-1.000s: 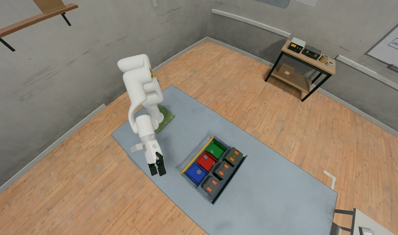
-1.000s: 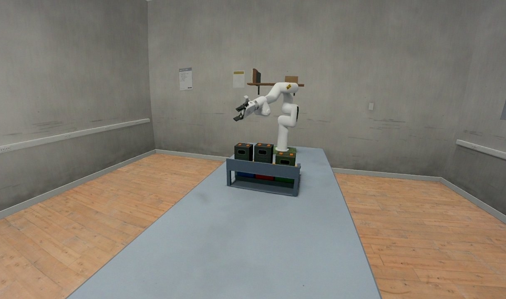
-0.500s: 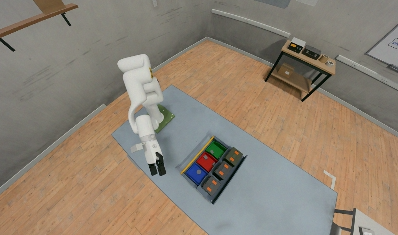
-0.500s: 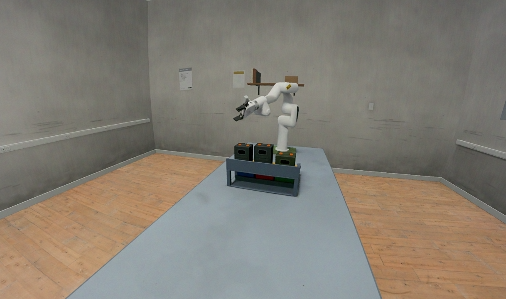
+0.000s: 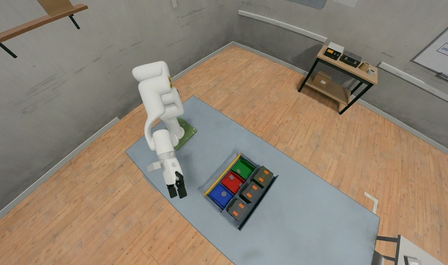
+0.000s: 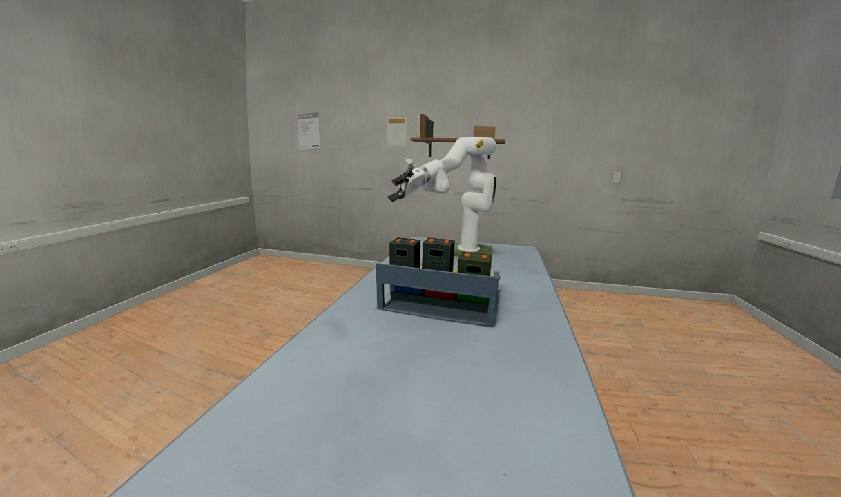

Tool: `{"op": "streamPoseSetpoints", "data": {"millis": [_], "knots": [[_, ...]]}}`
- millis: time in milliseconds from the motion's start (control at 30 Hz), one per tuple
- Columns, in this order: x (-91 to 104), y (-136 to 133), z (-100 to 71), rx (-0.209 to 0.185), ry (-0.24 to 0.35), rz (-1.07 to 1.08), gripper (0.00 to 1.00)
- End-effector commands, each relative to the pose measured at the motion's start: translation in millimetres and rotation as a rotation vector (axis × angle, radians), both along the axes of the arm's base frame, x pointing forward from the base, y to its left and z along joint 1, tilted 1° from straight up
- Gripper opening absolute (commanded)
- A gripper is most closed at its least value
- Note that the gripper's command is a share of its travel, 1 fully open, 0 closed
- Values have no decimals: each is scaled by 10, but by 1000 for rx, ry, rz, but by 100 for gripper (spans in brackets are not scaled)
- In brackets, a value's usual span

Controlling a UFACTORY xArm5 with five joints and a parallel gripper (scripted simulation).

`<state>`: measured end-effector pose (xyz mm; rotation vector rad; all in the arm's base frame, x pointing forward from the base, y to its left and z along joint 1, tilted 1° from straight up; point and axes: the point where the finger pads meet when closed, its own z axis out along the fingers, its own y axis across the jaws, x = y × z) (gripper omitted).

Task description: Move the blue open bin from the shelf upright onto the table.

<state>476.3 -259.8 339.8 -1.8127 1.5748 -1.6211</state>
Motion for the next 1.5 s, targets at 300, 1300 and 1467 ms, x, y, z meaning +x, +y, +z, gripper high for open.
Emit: {"op": "streamPoseSetpoints", "data": {"millis": [300,1300,1467], "knots": [[1,-7,20,42,-28,134,100],[35,227,-160,62,96,-11,100],[51,343,-250,92,143,-17,100]]}}
